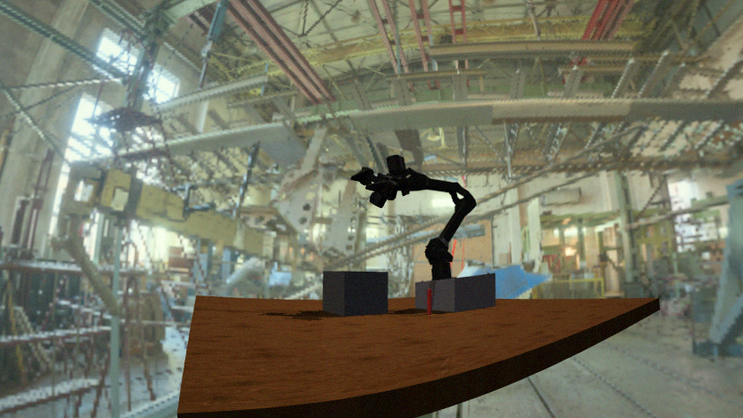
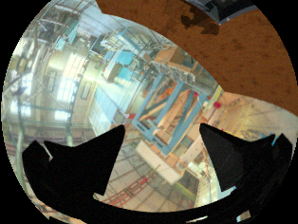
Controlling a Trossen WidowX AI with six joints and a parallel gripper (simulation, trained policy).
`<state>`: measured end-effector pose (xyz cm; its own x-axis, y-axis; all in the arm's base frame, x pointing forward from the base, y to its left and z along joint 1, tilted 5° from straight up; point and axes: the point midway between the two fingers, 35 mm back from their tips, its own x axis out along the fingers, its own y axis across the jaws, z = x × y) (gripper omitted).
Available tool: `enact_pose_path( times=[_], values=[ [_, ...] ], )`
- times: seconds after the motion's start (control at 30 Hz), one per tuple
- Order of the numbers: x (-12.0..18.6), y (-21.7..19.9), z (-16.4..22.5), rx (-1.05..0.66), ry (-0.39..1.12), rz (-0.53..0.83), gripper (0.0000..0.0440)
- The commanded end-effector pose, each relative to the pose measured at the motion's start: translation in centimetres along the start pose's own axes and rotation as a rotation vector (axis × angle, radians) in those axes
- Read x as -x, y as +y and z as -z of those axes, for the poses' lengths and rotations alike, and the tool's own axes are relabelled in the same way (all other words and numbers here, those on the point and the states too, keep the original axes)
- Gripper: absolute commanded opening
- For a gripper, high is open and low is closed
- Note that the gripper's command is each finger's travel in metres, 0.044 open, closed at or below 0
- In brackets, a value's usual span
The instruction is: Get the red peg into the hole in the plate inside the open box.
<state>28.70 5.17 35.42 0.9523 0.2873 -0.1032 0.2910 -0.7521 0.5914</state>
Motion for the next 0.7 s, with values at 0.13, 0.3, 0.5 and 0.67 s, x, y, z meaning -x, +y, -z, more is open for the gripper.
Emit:
enact_pose_path(
  times=[0.13, 0.3, 0.5, 0.67],
  values=[
    [-0.8, -5.0, -0.3, -0.077, -0.053, 0.221, 0.0432],
    [-0.7, -8.6, -0.8, -0.105, -0.106, 0.372, 0.0426],
    [-0.1, -12.7, -1.7, -0.106, -0.181, 0.544, 0.0421],
    [0.7, -15.8, -2.7, -0.078, -0.246, 0.679, 0.0419]
  ],
)
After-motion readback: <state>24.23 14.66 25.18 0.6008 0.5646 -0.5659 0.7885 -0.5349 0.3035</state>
